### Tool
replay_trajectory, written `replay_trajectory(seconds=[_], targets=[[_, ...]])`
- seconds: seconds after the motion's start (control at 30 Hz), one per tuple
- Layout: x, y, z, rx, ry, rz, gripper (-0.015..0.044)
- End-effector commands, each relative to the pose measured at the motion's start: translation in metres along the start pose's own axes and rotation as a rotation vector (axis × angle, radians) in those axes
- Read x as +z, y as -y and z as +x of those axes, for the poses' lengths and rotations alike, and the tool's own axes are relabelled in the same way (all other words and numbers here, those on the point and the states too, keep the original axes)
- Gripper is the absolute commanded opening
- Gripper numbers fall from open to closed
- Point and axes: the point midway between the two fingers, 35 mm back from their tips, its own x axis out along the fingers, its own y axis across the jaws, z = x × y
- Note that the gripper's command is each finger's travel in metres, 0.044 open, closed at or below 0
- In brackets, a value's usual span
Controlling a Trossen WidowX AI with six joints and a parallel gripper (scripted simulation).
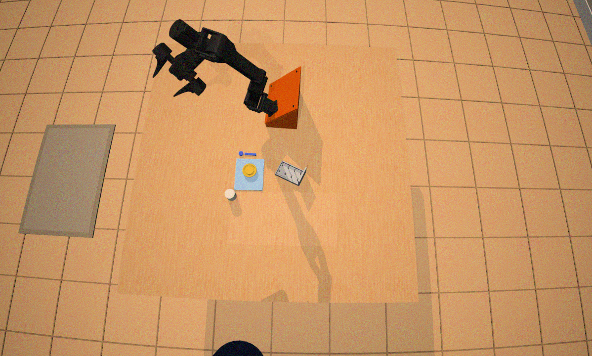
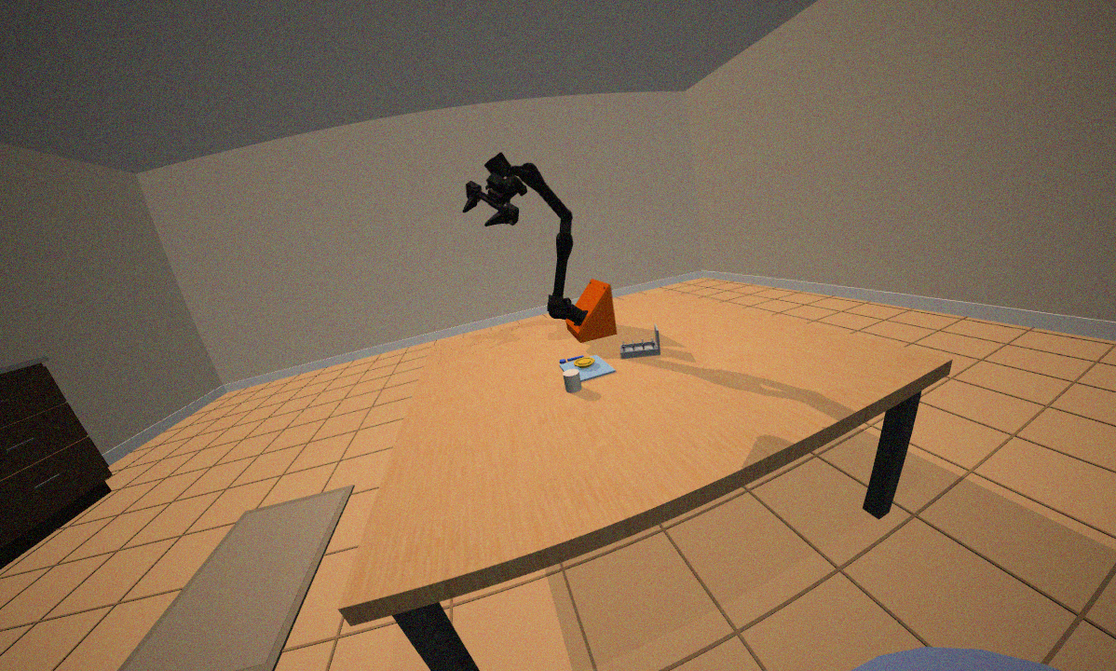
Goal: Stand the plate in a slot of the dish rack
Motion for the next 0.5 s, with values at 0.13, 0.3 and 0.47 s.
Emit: replay_trajectory(seconds=[0.13,0.3,0.47], targets=[[-0.013,0.009,0.004,0.020,-0.004,0.061,0.0400],[-0.043,0.025,0.017,0.074,-0.016,0.198,0.0400],[-0.081,0.040,0.036,0.146,-0.036,0.343,0.0400]])
